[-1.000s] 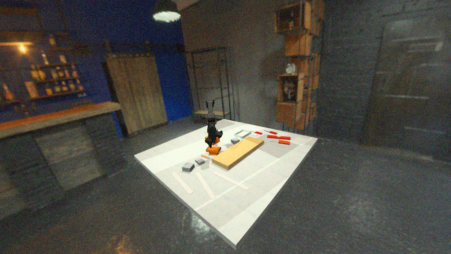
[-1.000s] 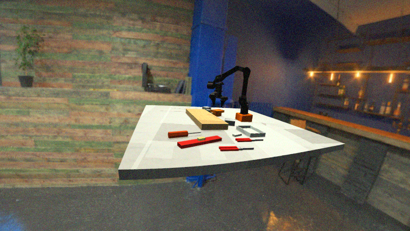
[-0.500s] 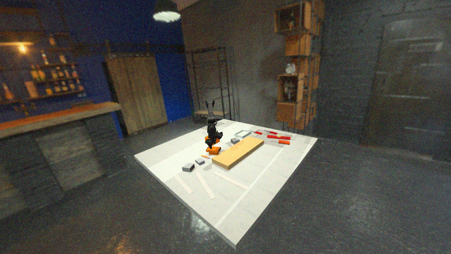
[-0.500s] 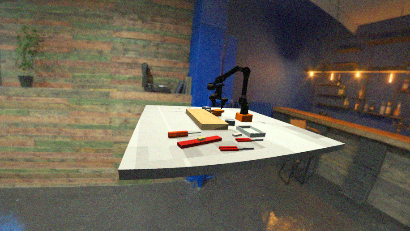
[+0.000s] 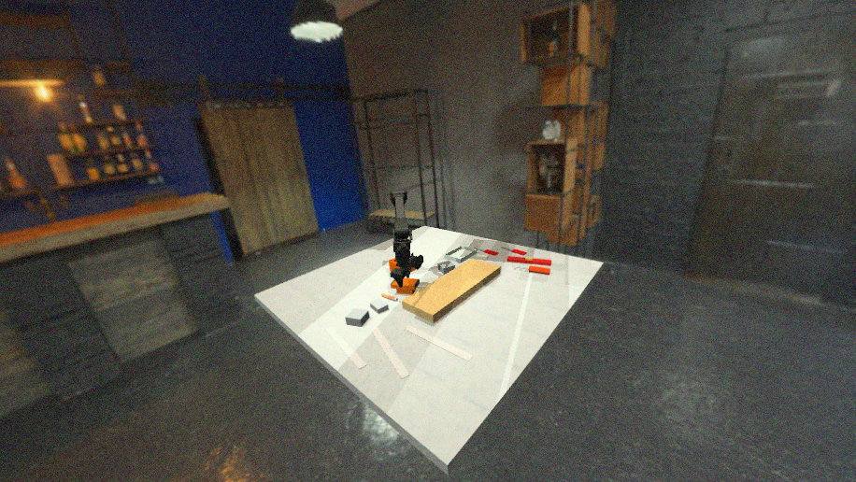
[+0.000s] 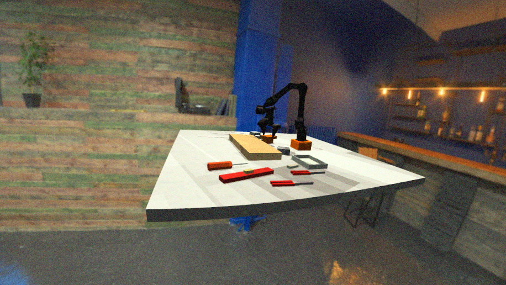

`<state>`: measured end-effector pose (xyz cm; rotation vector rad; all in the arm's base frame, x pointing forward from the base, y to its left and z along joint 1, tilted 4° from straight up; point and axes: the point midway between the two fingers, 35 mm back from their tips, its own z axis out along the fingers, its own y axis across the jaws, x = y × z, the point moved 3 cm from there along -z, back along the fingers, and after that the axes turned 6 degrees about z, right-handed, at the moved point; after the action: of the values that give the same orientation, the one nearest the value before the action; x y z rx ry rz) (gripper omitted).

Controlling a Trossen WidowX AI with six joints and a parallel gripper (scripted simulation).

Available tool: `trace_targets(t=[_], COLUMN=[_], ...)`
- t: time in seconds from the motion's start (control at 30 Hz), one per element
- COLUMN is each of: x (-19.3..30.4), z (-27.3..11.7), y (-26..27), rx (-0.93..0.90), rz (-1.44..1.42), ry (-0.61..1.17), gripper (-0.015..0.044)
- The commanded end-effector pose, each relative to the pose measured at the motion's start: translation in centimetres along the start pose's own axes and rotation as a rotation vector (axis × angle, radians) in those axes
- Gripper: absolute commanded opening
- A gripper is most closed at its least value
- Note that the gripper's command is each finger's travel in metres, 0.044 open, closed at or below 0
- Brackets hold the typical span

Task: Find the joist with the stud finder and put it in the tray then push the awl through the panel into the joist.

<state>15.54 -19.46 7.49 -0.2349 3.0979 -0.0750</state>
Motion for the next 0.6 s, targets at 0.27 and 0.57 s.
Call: trace_targets(t=[0.27,0.57], x=[0.09,0.09], z=[1.42,1.42], y=[0.21,0.21], rx=[-0.008,-0.008], rz=[0.004,0.004], ry=[0.011,0.011], gripper=[0.0361,0.0301])
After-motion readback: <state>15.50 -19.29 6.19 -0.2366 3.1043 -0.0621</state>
